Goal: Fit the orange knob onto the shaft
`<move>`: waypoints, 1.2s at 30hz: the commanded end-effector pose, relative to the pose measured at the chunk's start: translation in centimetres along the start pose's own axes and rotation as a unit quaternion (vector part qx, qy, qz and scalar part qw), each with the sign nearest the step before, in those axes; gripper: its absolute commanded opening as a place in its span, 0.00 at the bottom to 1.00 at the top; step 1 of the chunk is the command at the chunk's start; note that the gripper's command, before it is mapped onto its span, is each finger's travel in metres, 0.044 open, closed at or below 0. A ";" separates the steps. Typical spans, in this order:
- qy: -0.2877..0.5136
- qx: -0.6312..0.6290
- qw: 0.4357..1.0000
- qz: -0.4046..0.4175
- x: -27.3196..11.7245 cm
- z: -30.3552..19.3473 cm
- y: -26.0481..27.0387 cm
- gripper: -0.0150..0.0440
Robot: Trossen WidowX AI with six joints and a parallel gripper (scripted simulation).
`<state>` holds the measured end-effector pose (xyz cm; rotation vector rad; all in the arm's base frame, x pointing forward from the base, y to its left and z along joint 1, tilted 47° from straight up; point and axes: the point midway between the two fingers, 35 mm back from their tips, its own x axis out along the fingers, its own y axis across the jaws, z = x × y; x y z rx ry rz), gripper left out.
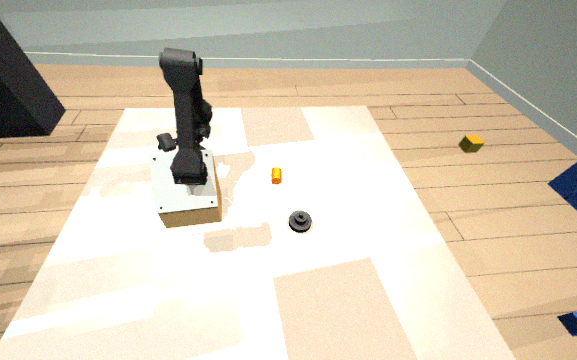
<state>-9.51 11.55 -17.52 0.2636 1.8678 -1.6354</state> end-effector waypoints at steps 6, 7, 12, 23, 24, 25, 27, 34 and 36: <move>-0.047 -0.169 0.982 0.075 -2.7 0.0 4.6 1.00; -0.062 -0.205 0.973 0.087 -3.5 0.1 5.6 1.00; -0.157 -0.370 0.908 0.118 -7.9 1.6 10.0 1.00; -0.296 -0.547 0.780 0.063 -15.0 6.0 14.2 1.00; -0.306 -0.560 0.768 0.054 -15.7 6.5 14.4 1.00; -0.316 -0.572 0.756 0.044 -16.3 7.0 14.6 1.00; -0.334 -0.596 0.730 0.021 -17.6 8.0 15.0 1.00; -0.379 -0.672 0.631 -0.082 -22.2 12.0 15.9 1.00; -0.385 -0.691 0.601 -0.116 -23.5 13.2 16.0 1.00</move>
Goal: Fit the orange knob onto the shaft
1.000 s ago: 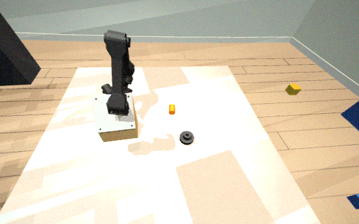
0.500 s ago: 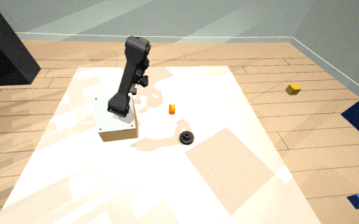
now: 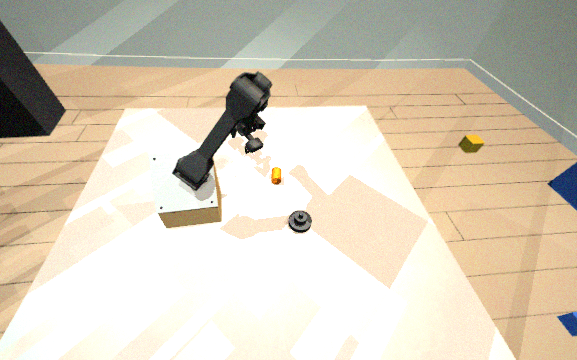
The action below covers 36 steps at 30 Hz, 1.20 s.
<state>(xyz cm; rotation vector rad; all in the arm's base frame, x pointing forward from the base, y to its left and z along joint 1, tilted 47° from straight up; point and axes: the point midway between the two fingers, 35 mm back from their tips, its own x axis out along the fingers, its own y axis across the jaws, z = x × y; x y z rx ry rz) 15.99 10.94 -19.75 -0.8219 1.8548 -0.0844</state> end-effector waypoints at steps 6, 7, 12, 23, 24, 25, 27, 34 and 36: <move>0.041 -0.284 0.948 -0.137 -2.5 4.6 -11.0 1.00; 0.050 -0.305 0.940 -0.146 -2.7 4.8 -11.8 1.00; 0.090 -0.386 0.901 -0.175 -3.4 5.5 -15.4 1.00; 0.090 -0.386 0.901 -0.175 -3.3 5.5 -15.4 1.00; 0.090 -0.386 0.901 -0.175 -2.9 5.6 -15.5 1.00; 0.090 -0.386 0.901 -0.175 -2.3 5.6 -15.7 1.00; 0.090 -0.386 0.901 -0.175 -1.2 5.7 -16.0 1.00; 0.090 -0.386 0.901 -0.175 -0.7 5.8 -16.2 1.00; 0.090 -0.386 0.901 -0.175 -0.4 5.8 -16.3 1.00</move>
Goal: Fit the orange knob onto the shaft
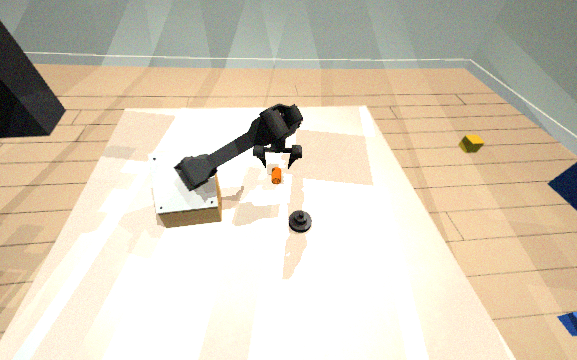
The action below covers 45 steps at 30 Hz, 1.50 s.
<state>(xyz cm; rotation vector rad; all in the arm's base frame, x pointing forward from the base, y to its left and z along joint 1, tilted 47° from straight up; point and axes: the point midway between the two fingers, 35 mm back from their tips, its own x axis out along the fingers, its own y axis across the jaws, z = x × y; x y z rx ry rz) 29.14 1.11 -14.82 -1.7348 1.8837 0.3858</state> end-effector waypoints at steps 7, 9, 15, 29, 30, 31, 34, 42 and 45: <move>0.004 -0.005 1.000 0.001 1.8 0.2 0.1 1.00; 0.004 -0.005 1.000 0.001 2.1 0.3 0.1 1.00; 0.004 -0.005 1.000 0.001 3.1 0.4 0.1 1.00; 0.005 -0.005 1.000 0.000 4.5 0.6 0.2 0.82; 0.005 -0.005 1.000 0.000 4.5 0.6 0.2 0.78; 0.005 -0.005 1.000 0.000 4.5 0.6 0.2 0.73; 0.005 -0.005 1.000 0.000 4.5 0.6 0.2 0.66; 0.005 -0.005 1.000 0.000 4.5 0.6 0.2 0.65; 0.005 -0.005 1.000 0.000 4.5 0.6 0.2 0.62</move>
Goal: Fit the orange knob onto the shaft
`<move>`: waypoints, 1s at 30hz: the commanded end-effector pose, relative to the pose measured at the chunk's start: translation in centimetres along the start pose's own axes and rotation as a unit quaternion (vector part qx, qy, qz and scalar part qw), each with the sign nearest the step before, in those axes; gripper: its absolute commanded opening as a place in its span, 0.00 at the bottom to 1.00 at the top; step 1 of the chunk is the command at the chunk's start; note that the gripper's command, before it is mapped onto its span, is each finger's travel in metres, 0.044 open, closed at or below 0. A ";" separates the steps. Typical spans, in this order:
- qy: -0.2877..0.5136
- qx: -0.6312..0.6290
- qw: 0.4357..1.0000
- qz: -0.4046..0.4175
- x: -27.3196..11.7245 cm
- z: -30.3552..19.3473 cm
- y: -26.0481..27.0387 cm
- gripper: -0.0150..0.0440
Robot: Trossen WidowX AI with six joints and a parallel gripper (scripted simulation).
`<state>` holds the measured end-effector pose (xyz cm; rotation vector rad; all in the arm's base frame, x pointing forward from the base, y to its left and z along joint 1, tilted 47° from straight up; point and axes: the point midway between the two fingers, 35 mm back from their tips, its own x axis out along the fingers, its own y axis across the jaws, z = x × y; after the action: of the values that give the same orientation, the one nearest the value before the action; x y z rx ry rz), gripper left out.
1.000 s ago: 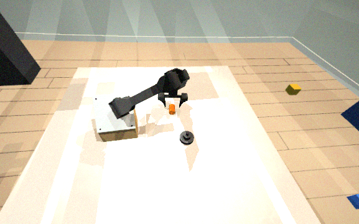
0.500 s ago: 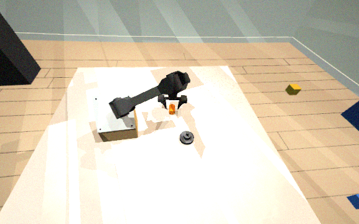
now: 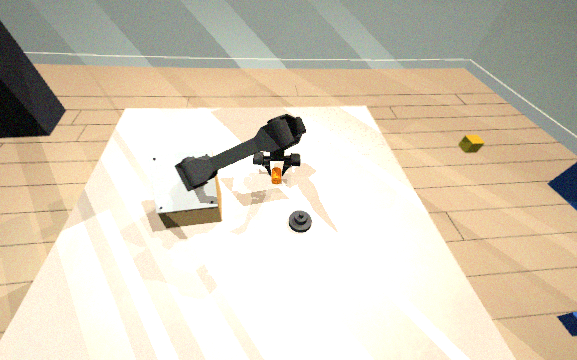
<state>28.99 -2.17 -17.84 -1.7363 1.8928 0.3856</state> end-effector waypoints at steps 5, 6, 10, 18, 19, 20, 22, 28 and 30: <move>0.002 -0.003 1.000 -0.002 0.1 0.0 0.0 0.56; 0.002 -0.003 1.000 -0.002 0.1 0.0 0.0 0.56; -0.008 -0.002 1.000 -0.001 0.0 -0.1 0.0 0.56; -0.081 -0.001 0.997 0.001 -0.5 -0.9 0.0 0.56; -0.092 -0.001 0.996 0.001 -0.6 -1.0 0.0 0.56; -0.102 -0.001 0.995 0.001 -0.6 -1.2 0.0 0.56; -0.119 -0.001 0.993 0.001 -0.7 -1.4 0.0 0.56; -0.170 -0.001 0.985 0.001 -0.9 -2.0 0.0 0.56; -0.187 -0.001 0.982 0.001 -0.9 -2.2 0.0 0.56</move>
<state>28.67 -2.51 -15.84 -1.5638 1.6611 0.6265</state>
